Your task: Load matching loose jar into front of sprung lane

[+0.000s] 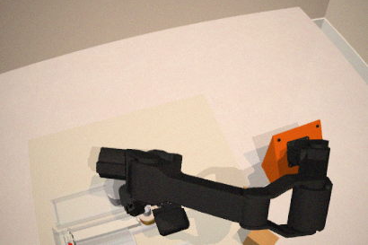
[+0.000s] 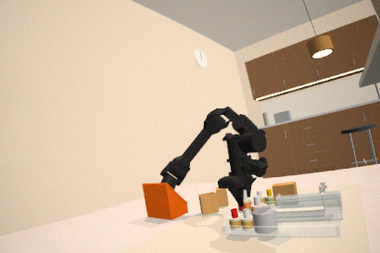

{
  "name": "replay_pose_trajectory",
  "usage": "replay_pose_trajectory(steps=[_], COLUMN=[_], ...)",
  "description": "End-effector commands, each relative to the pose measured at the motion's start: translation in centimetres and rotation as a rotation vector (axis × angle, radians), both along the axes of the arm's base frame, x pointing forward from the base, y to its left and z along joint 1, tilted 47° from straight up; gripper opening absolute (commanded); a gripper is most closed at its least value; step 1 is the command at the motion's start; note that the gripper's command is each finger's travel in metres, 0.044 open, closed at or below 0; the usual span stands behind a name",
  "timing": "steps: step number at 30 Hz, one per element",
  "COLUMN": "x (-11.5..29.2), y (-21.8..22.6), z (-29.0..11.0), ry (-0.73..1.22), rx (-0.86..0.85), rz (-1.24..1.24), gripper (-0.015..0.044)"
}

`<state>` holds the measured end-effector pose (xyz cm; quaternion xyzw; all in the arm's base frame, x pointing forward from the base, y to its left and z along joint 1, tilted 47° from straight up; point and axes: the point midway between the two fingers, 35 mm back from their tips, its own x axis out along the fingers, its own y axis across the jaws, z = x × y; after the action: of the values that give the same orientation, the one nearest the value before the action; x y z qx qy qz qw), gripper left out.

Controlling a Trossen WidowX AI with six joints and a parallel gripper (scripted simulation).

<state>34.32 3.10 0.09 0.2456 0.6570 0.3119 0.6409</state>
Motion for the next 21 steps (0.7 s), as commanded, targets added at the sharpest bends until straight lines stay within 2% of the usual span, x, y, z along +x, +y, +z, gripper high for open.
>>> replay_pose_trajectory(steps=[1,21], x=[0.89,0.88], y=[-0.08,0.09], z=[0.33,0.31], ry=[-0.03,-0.03], rx=[0.003,0.003], rz=[-0.007,-0.007], gripper=[0.0,0.0])
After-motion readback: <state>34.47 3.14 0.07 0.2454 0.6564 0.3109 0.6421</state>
